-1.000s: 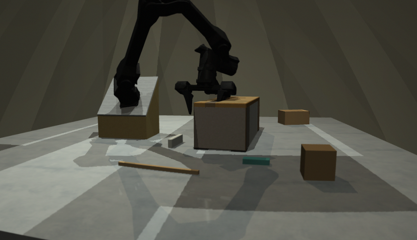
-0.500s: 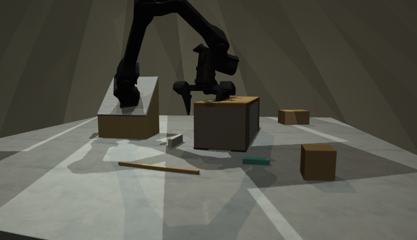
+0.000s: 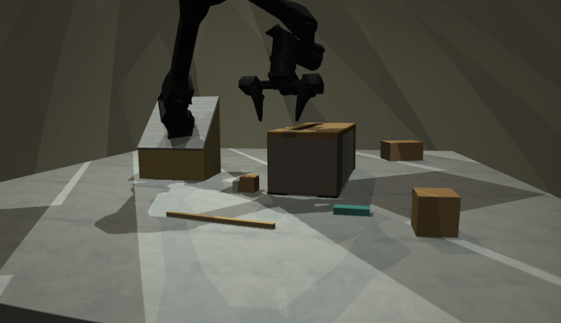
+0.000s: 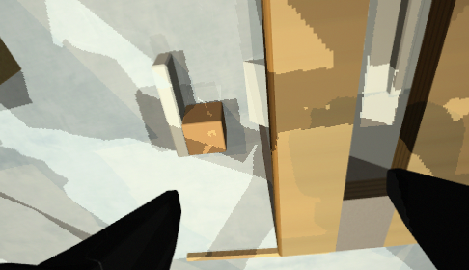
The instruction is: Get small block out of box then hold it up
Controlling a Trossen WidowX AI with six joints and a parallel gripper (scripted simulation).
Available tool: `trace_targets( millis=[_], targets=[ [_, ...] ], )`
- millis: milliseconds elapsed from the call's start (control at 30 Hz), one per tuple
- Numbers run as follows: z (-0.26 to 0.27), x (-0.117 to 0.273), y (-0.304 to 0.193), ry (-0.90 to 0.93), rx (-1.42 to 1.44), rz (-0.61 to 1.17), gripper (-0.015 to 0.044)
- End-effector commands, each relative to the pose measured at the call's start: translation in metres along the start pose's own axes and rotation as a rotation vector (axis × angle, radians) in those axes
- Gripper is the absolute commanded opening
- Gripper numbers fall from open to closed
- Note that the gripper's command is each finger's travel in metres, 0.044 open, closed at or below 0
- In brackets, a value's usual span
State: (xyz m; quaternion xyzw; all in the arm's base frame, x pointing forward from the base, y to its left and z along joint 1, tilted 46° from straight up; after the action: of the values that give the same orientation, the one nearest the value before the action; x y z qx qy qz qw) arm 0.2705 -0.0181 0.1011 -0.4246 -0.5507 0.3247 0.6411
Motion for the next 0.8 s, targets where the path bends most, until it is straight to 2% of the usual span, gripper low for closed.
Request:
trace_targets(
  millis=[0, 133, 167, 467, 767],
  targets=[
    [0.000, 0.000, 0.000, 0.000, 0.000, 0.000, 0.0400],
    [0.007, 0.000, -0.011, -0.037, 0.156, -0.041, 0.0295],
    [0.010, 0.001, -0.016, -0.055, 0.220, -0.055, 0.0285],
    [0.038, -0.003, -0.048, -0.270, 0.785, -0.093, 0.0285],
    [0.066, -0.010, -0.068, -0.500, 1.281, 0.047, 0.0285]
  ],
)
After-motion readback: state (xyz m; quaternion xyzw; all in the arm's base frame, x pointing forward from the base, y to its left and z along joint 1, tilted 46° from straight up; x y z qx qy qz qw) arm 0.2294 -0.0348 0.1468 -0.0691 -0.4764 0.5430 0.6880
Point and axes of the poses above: the point midway between the two fingers, 35 mm back from their tips, its own x axis back along the fingers, its own z axis across the jaws, y = z × x, the point moved 4 cm from there along x, back along the fingers, and after that the axes turned 8 degrees about x, right-handed, at the moved point
